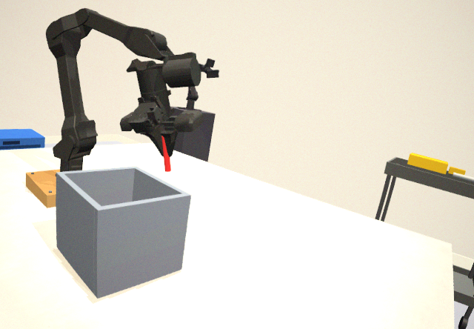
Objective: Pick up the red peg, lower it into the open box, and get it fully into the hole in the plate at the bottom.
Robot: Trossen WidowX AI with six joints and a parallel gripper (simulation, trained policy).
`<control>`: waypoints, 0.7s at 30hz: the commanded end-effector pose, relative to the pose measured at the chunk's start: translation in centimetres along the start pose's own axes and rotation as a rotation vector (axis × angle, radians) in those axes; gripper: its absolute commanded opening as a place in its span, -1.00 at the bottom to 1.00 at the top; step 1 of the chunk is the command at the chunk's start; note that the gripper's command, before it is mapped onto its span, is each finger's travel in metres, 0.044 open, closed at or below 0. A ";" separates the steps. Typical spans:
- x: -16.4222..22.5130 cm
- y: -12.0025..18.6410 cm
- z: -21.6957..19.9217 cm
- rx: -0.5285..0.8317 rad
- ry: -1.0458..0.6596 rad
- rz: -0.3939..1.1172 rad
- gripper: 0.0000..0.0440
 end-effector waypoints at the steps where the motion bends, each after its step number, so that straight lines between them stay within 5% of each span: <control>1: -0.1 2.2 0.2 -0.059 0.026 -0.022 -1.00; 21: -3.9 8.9 0.9 -0.168 -0.006 -0.247 -1.00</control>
Point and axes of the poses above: the point midway between the two fingers, 35 mm back from their tips, its own y axis back along the fingers, its own z axis across the jaws, x = y × z, the point moved 9 cm from there along y, back along the fingers, and after that the axes turned 3 degrees about -y, right-handed, at the moved point
